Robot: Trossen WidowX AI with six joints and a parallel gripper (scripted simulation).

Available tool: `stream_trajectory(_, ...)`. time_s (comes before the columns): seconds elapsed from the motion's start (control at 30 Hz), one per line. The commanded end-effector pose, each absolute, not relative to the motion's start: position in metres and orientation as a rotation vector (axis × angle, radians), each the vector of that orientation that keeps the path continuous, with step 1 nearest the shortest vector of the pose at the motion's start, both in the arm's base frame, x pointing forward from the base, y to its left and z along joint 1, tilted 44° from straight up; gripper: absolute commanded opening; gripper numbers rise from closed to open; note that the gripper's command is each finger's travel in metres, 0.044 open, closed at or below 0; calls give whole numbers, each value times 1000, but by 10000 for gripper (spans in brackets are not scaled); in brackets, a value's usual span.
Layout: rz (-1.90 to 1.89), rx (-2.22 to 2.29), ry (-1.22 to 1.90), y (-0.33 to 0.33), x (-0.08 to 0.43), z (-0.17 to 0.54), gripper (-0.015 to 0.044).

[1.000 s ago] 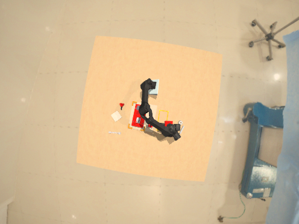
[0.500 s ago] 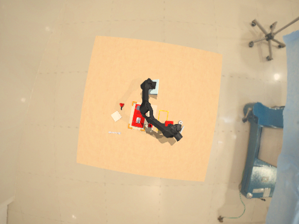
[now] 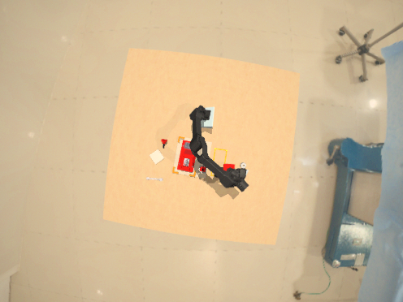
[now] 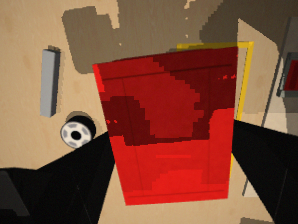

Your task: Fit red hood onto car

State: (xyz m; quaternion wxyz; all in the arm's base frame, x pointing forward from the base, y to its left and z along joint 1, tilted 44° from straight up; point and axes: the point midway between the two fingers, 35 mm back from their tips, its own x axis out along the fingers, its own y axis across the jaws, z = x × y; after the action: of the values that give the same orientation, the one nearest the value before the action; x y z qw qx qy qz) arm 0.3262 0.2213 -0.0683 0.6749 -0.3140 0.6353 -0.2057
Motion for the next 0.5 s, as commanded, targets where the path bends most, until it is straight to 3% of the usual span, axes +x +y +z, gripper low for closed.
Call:
stream_trajectory(0.0, -459, -698, 1430, 228, 325, -64, 0)
stream_trajectory(0.47, -471, -678, 1423, 189, 342, -20, 0)
